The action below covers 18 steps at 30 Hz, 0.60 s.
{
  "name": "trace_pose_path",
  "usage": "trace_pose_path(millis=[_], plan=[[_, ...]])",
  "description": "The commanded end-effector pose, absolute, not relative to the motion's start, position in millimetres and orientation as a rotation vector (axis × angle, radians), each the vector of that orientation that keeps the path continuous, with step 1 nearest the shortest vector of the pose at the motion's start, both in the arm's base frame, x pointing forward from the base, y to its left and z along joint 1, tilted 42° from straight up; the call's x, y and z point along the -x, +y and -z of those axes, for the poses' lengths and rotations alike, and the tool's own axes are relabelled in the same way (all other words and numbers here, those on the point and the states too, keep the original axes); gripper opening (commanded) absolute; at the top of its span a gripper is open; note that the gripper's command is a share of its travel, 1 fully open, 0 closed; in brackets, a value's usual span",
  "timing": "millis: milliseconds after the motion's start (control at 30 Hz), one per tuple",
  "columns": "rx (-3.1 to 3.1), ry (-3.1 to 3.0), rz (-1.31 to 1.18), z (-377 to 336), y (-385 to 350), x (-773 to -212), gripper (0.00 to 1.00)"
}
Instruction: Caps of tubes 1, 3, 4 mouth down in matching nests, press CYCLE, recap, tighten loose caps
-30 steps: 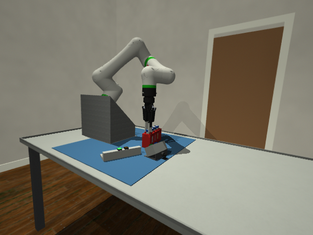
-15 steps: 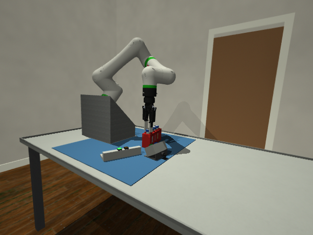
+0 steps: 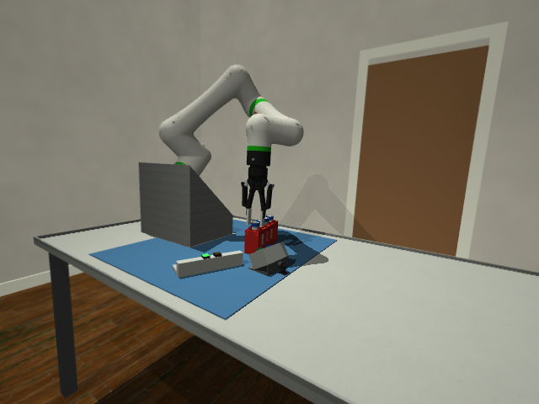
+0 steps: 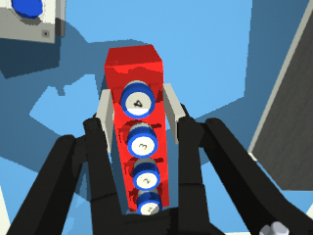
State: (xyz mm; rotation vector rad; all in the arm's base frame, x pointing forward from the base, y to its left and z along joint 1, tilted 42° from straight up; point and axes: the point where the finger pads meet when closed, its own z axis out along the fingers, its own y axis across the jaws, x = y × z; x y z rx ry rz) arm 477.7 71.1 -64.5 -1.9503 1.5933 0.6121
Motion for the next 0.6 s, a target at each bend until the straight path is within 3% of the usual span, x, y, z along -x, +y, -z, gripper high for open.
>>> trace_pose_path(millis=[0, 467, 500, 567], plan=[[2.074, 1.339, -0.519, 64.5, 70.9, -477.7, 0.35], [2.221, 1.004, -0.388, 64.5, 70.8, -477.7, 0.35], [2.221, 1.004, -0.388, 64.5, 70.8, -477.7, 0.00], [2.221, 1.004, -0.388, 64.5, 70.8, -477.7, 0.00]])
